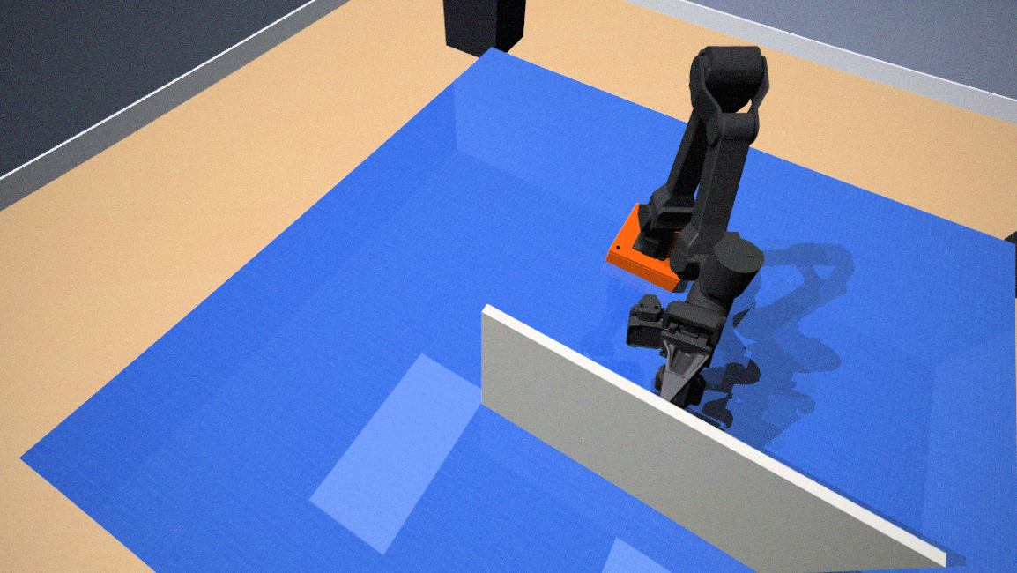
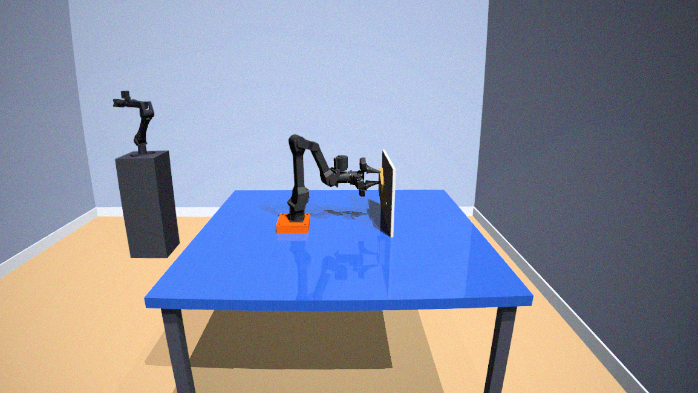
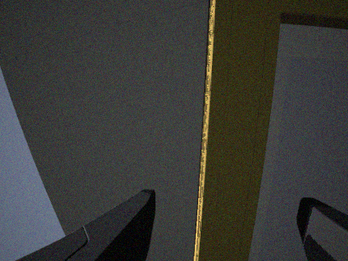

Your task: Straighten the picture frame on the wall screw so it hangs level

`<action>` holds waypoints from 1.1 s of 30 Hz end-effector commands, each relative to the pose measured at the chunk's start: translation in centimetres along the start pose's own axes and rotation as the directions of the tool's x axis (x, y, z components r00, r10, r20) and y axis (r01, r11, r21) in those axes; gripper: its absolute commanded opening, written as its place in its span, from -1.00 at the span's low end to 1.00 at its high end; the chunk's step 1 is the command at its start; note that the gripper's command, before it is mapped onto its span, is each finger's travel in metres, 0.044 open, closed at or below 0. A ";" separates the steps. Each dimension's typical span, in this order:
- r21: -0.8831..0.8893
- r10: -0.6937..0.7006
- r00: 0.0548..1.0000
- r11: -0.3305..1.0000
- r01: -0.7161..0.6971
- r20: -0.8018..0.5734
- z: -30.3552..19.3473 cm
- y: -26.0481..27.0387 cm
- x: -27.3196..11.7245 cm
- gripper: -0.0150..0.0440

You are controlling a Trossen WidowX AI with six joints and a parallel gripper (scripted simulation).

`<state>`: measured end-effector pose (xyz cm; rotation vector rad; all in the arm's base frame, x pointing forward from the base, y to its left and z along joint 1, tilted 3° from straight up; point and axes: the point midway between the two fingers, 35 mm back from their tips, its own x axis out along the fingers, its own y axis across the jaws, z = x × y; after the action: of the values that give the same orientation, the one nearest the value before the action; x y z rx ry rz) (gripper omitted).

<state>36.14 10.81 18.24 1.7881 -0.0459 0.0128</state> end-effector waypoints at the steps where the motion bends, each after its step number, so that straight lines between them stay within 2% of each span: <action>1: 0.003 -0.001 1.000 1.000 0.001 -0.002 0.0 -0.1 0.8 0.39; 33: 0.003 0.000 1.000 1.000 0.000 -0.002 0.0 -0.1 1.2 0.39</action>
<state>37.35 10.75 18.22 1.7873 -0.0466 0.0128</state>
